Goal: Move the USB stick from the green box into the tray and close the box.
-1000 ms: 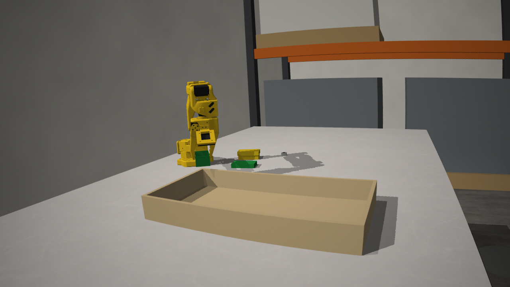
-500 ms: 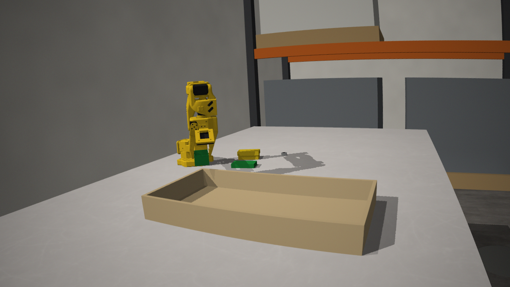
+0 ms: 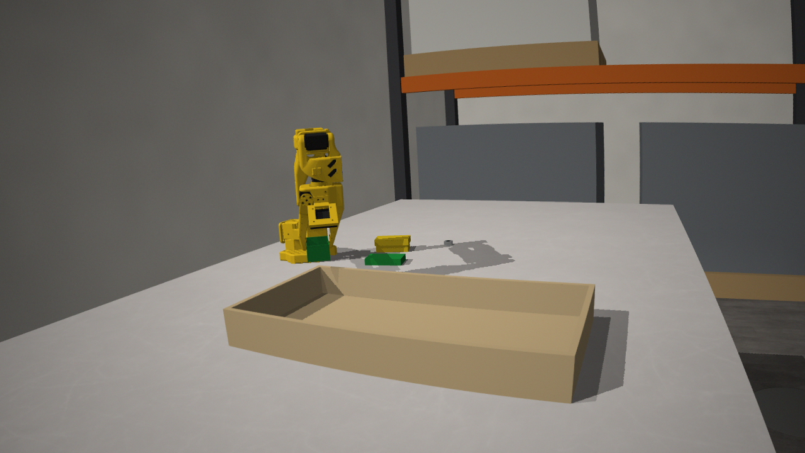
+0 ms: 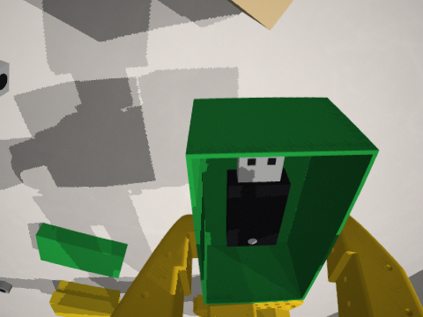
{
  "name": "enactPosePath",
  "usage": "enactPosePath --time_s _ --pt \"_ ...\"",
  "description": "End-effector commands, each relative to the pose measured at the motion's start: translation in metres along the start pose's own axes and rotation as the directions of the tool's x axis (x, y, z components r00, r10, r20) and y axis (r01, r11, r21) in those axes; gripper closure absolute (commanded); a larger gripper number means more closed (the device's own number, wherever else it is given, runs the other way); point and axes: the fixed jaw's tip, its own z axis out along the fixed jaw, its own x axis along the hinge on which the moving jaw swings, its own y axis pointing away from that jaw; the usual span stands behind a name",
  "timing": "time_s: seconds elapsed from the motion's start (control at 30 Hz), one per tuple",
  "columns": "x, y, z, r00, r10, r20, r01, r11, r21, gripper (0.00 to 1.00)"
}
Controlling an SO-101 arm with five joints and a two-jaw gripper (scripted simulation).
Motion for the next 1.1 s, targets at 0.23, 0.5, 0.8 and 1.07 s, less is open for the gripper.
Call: enactPosePath --time_s 0.23,0.5,0.8,1.07 --pt "-0.0037 -0.0015 -0.0064 0.999 0.010 0.032 -0.010 1.000 -0.003 0.80" --pt "-0.0047 -0.0014 -0.0064 0.999 0.010 0.038 -0.010 1.000 -0.003 0.80" --pt "-0.0074 -0.0013 -0.0066 0.998 0.010 0.055 -0.010 1.000 -0.004 0.80" --pt "-0.0134 -0.0010 -0.0070 0.996 0.011 0.092 -0.010 1.000 -0.006 0.80"
